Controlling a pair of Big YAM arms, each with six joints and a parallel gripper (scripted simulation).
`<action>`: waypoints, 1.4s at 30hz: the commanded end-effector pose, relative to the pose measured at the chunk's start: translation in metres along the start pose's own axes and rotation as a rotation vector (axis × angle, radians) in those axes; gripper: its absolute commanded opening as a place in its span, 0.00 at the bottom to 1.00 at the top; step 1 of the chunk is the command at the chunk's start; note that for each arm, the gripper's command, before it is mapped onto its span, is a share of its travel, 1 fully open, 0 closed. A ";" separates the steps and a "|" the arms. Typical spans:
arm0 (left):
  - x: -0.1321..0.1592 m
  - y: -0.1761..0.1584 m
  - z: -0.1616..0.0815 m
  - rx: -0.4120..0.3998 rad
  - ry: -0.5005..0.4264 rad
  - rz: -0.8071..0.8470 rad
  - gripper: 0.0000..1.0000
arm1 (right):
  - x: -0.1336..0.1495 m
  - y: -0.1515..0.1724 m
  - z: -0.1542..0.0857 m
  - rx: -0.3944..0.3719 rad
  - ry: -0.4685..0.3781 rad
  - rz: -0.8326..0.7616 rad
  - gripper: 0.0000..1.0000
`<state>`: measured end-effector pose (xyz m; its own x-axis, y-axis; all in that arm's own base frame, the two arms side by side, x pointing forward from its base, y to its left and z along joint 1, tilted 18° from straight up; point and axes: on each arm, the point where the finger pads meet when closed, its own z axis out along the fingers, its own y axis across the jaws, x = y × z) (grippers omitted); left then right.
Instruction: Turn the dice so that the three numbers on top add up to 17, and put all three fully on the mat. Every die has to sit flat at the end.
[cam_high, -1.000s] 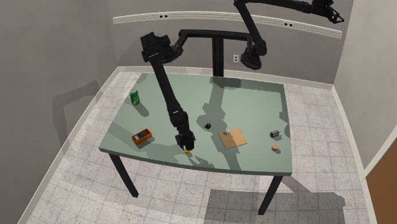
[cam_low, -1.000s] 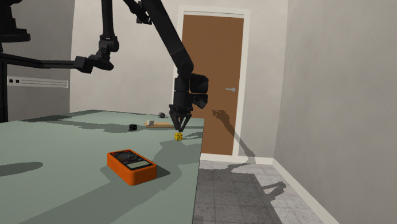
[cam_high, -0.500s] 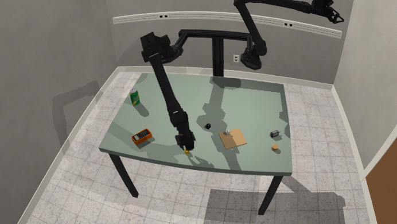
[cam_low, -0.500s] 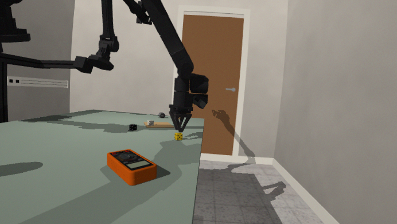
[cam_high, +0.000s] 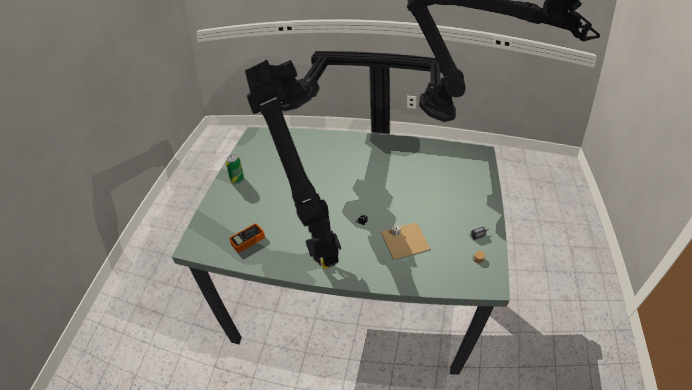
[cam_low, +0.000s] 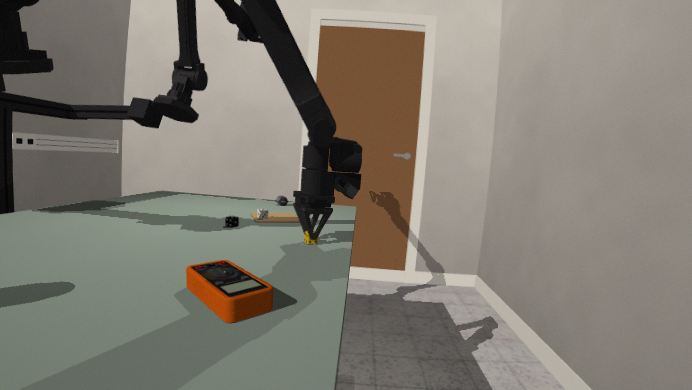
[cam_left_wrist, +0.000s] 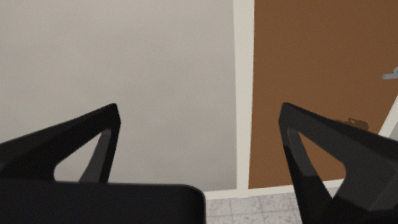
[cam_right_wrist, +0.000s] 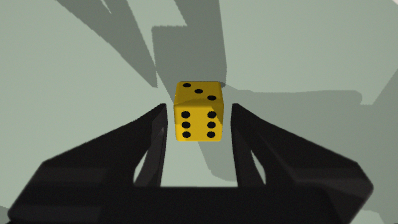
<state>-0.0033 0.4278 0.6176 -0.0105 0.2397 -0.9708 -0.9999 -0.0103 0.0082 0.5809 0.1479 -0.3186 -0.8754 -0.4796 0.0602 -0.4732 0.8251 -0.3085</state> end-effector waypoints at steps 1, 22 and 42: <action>-0.025 0.004 -0.011 -0.010 -0.059 -0.006 1.00 | -0.015 -0.010 0.009 0.003 -0.029 0.009 0.39; -0.025 0.004 -0.011 -0.010 -0.059 -0.006 1.00 | -0.018 -0.011 0.005 0.005 -0.036 0.007 0.39; -0.025 0.004 -0.011 -0.010 -0.059 -0.006 1.00 | -0.018 -0.011 0.005 0.005 -0.036 0.007 0.39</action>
<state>-0.0033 0.4278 0.6176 -0.0105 0.2397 -0.9708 -0.9999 -0.0103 0.0082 0.5819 0.1457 -0.3282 -0.8741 -0.4819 0.0612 -0.4758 0.8238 -0.3083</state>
